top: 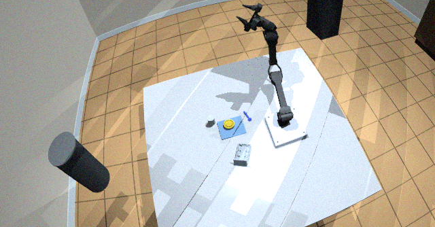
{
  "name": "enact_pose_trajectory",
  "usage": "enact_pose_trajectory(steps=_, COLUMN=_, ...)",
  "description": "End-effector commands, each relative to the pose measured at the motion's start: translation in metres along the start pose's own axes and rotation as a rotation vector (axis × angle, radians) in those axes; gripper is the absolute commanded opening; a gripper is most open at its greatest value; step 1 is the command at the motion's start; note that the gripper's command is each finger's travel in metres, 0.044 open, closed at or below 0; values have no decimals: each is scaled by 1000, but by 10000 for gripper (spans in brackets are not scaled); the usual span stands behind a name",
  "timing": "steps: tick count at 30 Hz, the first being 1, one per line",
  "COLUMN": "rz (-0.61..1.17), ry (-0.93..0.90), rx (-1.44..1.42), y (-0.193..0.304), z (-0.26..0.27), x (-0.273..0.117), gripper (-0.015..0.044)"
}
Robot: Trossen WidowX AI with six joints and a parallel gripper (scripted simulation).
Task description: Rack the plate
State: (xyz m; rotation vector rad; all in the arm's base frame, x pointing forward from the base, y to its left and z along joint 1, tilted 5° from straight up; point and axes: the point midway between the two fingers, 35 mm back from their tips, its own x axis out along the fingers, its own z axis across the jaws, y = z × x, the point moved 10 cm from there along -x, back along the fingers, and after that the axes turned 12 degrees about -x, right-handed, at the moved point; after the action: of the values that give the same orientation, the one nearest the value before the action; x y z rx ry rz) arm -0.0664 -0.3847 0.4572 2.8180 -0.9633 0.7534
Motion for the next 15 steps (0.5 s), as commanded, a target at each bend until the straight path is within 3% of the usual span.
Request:
enact_pose_trajectory(steps=1, rz=12, ry=46, rx=-129, y=-11, z=-23, x=-9, gripper=400)
enact_pose_trajectory(steps=15, rz=51, ry=180, rx=-590, y=-61, z=-90, x=-38, gripper=400)
